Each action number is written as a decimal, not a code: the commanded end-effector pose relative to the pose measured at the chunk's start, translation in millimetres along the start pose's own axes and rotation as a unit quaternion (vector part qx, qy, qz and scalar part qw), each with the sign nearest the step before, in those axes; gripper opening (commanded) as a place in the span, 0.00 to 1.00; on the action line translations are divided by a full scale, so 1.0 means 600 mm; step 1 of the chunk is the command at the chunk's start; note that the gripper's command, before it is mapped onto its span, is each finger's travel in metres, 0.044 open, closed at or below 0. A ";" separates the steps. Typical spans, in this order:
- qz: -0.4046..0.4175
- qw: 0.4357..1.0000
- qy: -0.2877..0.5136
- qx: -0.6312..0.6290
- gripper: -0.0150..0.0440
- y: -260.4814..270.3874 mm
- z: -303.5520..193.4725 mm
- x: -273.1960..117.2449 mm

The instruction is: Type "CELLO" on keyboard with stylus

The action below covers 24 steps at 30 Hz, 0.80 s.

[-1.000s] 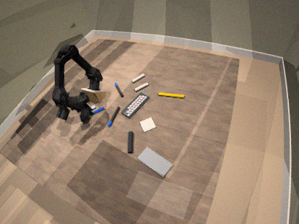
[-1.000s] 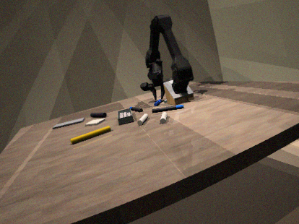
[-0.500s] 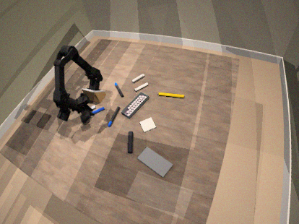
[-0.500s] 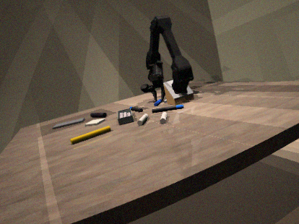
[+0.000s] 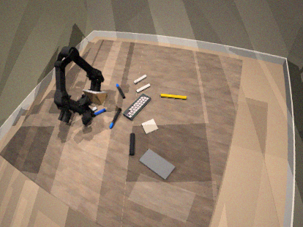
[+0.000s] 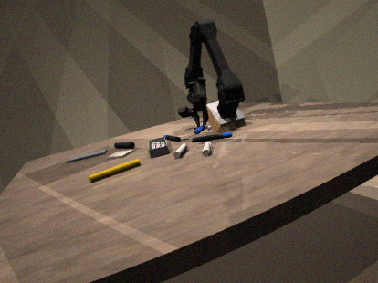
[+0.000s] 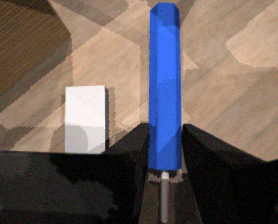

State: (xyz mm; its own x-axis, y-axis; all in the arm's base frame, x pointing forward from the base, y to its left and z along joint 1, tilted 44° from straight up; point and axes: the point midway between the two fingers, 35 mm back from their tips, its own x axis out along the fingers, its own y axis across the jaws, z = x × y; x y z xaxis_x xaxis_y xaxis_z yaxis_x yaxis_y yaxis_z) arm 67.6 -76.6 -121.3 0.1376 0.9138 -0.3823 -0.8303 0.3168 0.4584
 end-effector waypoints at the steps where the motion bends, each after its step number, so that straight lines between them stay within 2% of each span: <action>1: 0.000 1.000 0.000 0.000 0.25 -0.001 0.004 -0.009; 9: 0.000 1.000 0.000 0.000 0.25 0.000 0.041 -0.070; 17: -0.002 1.000 0.004 0.006 0.25 -0.001 0.038 -0.067; 24: -0.038 0.994 0.038 0.091 0.25 -0.009 0.036 -0.065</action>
State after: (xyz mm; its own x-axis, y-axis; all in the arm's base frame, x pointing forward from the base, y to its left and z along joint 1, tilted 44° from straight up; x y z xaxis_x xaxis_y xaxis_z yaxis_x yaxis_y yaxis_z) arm 76.1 -108.9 -90.5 0.1398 0.8864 -0.4414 -0.7616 0.3811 0.5242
